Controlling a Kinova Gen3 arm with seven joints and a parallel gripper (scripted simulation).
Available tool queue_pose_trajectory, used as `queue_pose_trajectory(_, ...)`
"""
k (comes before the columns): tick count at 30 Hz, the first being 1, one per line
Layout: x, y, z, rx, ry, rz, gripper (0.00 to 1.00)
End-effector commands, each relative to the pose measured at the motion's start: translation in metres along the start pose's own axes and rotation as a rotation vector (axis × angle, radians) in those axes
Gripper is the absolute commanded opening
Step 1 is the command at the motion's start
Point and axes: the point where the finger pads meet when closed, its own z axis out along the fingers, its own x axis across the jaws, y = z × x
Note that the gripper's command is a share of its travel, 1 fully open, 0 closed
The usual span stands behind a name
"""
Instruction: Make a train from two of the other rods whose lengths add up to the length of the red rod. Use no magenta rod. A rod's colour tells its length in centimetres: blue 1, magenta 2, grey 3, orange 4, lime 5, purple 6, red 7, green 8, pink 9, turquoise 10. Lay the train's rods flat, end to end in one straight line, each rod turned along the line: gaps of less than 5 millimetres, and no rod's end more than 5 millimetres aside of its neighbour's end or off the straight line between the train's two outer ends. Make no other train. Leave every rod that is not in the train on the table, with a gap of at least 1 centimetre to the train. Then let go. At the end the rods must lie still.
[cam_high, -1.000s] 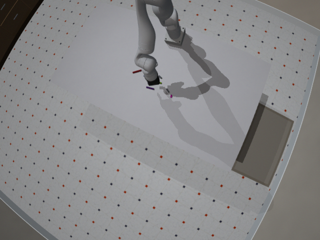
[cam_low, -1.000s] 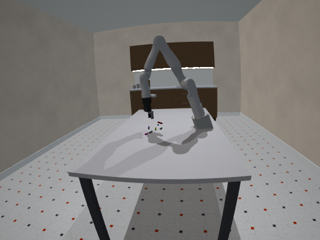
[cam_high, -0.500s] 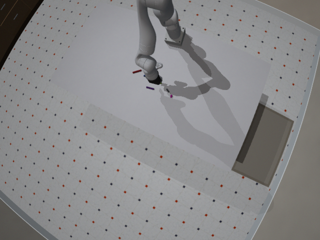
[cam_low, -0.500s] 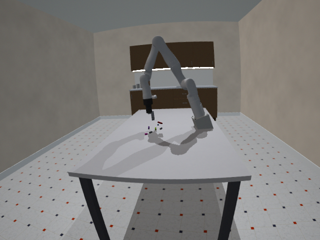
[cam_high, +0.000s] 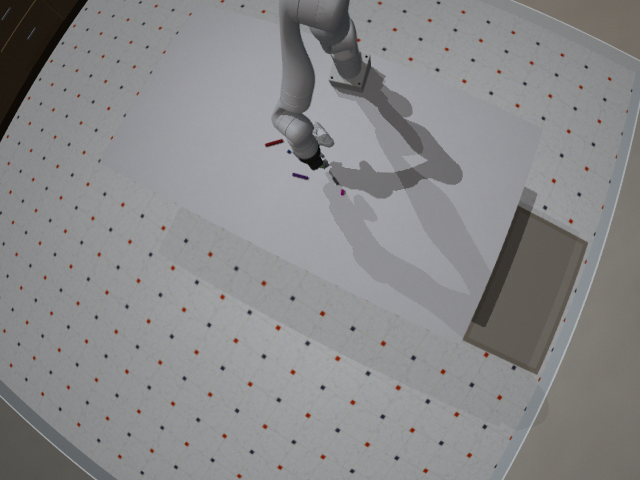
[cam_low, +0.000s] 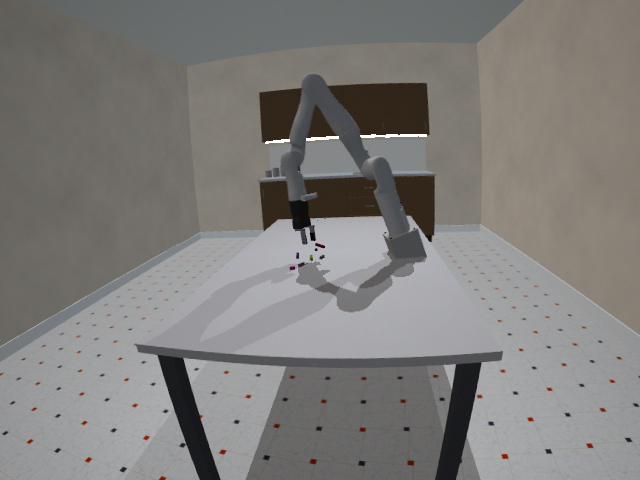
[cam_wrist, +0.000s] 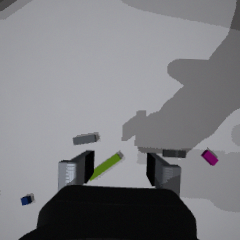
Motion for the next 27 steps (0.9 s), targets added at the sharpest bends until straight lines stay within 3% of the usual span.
queue_pose_trajectory(1,0.001,-0.004,0.002,0.002,-0.013,0.009,1.00)
queue_pose_trajectory(16,0.016,-0.003,0.012,-0.004,-0.006,0.769,1.00)
queue_pose_trajectory(18,0.016,-0.003,0.012,-0.004,-0.006,0.769,1.00)
queue_pose_trajectory(27,0.023,0.007,0.015,-0.019,0.014,1.173,1.00)
